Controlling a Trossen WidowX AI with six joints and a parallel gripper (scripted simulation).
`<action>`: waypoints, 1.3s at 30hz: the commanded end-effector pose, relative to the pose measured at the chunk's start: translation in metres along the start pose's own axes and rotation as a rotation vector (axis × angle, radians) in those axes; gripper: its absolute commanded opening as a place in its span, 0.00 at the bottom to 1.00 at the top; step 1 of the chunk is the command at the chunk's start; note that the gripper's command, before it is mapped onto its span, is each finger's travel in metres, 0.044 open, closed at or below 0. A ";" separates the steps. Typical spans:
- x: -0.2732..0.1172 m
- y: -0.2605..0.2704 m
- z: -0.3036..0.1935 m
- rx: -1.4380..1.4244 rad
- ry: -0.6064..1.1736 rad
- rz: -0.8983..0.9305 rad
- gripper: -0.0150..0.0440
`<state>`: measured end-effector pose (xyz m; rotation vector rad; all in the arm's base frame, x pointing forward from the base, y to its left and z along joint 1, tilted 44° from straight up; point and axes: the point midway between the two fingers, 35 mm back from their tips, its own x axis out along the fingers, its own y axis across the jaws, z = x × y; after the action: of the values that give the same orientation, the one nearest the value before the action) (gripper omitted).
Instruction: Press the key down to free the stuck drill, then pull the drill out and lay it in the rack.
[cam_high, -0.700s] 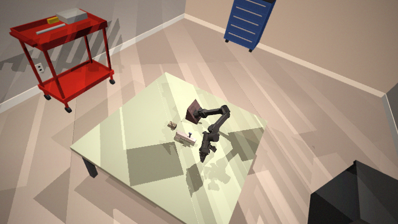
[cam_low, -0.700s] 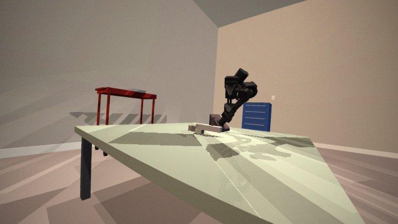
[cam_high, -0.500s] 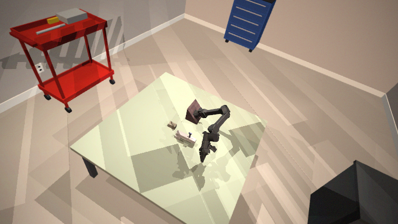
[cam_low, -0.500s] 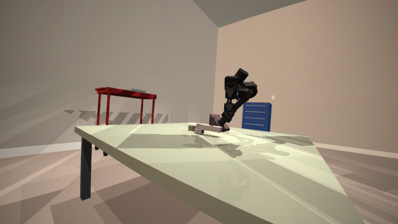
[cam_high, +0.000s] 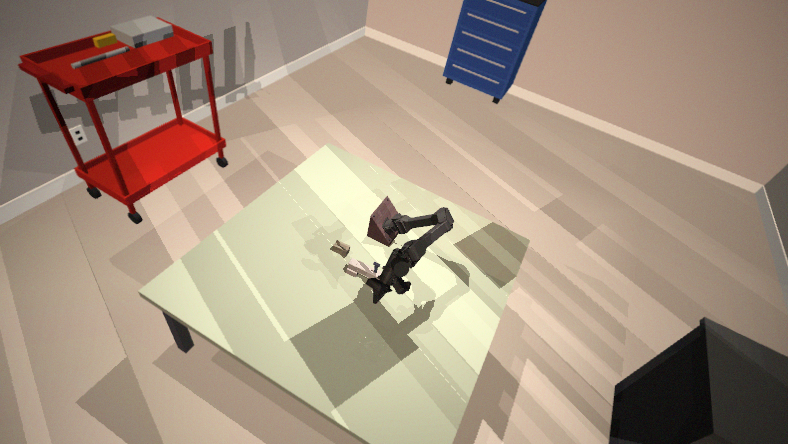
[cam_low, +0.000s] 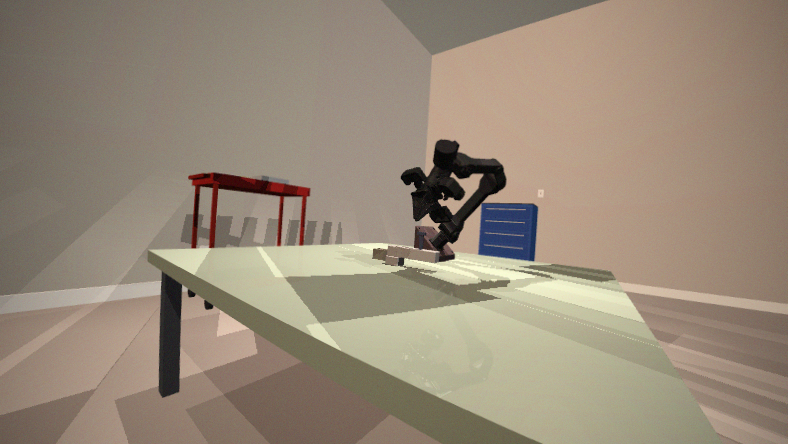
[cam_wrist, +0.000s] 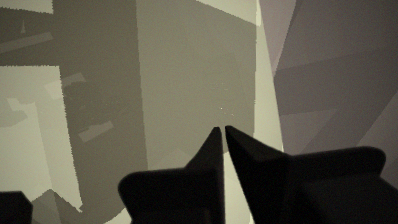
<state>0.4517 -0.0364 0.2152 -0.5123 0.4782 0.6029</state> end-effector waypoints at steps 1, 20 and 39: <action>-0.016 0.034 -0.068 0.371 0.190 0.166 0.25; -0.095 0.124 -0.129 1.225 0.551 0.496 0.25; -0.088 0.129 -0.130 1.222 0.550 0.496 0.25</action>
<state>0.2707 -0.0595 0.1272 0.6470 1.3815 0.5176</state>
